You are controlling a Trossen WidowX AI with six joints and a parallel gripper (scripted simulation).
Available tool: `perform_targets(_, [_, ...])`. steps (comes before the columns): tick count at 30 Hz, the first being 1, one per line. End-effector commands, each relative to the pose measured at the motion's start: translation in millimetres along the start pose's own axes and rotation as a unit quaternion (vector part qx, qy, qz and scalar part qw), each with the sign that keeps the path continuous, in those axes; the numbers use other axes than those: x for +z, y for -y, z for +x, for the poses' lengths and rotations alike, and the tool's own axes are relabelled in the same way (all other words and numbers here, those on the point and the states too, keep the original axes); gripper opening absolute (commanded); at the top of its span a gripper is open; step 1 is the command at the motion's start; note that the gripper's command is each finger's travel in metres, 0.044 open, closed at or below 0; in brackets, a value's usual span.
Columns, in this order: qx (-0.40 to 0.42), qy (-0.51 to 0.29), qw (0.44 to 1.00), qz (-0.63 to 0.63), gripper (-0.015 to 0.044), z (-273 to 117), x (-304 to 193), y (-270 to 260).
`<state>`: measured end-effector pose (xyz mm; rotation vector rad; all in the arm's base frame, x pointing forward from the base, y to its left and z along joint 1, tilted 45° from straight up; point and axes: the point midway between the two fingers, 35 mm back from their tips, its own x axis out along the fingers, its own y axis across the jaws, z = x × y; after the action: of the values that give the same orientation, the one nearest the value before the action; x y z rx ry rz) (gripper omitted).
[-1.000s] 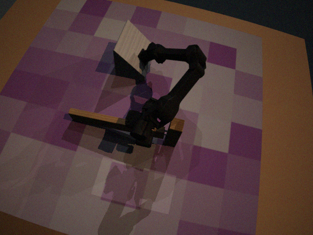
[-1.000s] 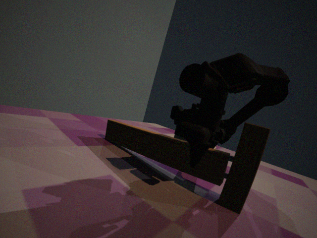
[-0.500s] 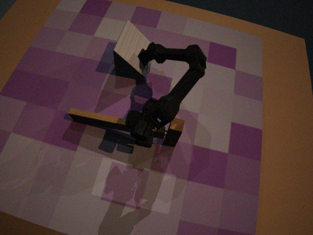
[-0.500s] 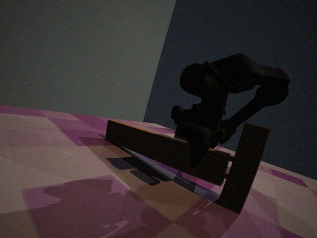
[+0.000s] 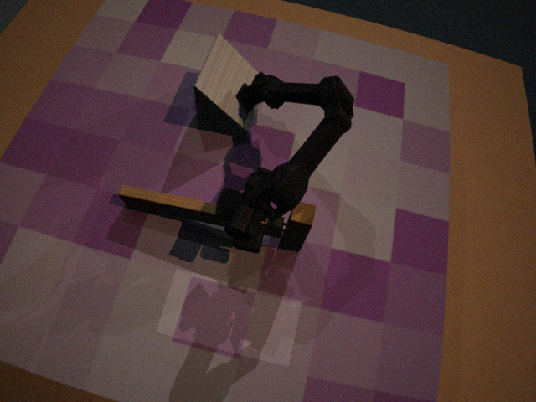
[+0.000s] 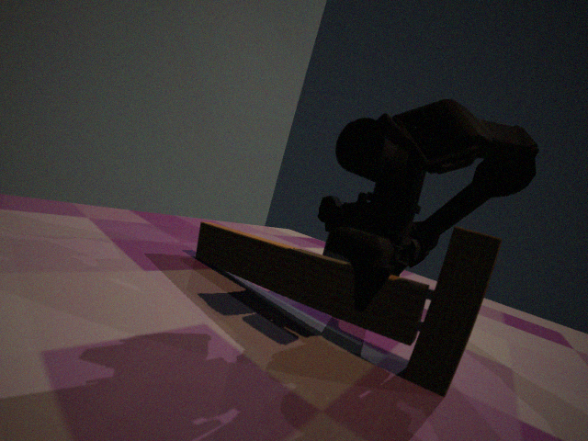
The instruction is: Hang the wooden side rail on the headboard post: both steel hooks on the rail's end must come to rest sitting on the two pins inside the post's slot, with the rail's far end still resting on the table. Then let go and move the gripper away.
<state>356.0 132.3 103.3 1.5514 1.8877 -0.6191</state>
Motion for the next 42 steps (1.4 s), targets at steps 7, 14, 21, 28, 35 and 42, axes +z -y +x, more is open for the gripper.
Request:
perform_targets(7, [0.01,0.0,1.0,-0.001,0.0,-7.0,-3.6,-2.6])
perform_targets(14, [0.01,0.0,1.0,-0.001,0.0,-7.1,-4.3,-2.0])
perform_targets(21, [0.01,0.0,1.0,-0.001,0.0,-6.7,-5.1,-2.1])
perform_targets(28, [0.01,0.0,1.0,-0.001,0.0,-6.8,-5.9,-2.7])
perform_targets(35, [0.01,0.0,1.0,-0.001,0.0,-7.1,-6.6,-2.4])
perform_targets(42, [0.01,0.0,1.0,-0.001,0.0,-7.0,-7.4,-2.1])
